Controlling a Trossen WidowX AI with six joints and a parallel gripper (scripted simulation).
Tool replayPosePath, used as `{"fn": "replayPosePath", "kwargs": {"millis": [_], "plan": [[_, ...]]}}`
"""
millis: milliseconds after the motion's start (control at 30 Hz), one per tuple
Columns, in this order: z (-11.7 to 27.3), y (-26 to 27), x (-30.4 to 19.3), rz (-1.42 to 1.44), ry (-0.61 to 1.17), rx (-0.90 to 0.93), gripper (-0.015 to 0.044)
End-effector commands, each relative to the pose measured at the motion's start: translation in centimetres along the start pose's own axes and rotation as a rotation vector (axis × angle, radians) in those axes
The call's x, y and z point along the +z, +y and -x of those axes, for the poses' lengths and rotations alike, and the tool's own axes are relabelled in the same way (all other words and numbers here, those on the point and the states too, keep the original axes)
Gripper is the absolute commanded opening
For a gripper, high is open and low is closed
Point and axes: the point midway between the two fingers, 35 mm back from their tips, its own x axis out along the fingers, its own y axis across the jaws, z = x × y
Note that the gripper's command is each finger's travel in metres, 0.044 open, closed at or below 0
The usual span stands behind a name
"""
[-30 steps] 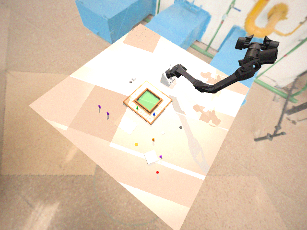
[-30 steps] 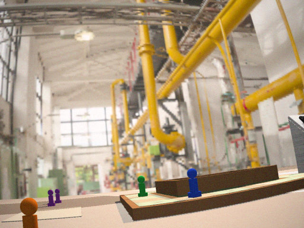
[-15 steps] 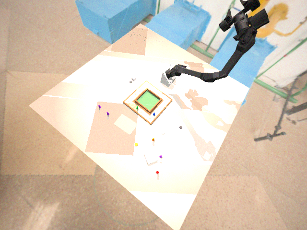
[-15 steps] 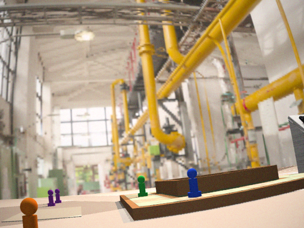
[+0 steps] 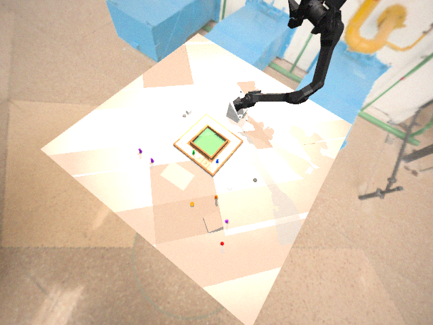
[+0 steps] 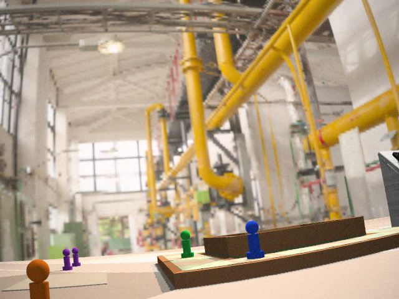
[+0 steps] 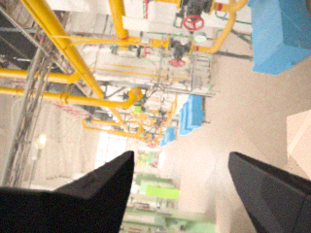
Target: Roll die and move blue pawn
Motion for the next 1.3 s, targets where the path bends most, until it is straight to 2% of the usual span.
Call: {"fn": "replayPosePath", "kwargs": {"millis": [0,267,567,933,1100,1267], "plan": [[-4.6,-0.4,-5.8,0.245,0.169,-0.055,0.0275],[-10.6,-2.9,-18.9,0.777,0.519,-0.079,0.0275],[-12.8,-10.0,-33.4,1.353,0.935,-0.006,0.0275],[-9.8,-24.2,-46.8,1.978,1.520,0.226,0.0275],[-7.1,-32.2,-50.0,2.196,1.830,0.385,0.0275],[-4.5,-40.2,-50.8,2.335,2.170,0.573,0.0275]]}}
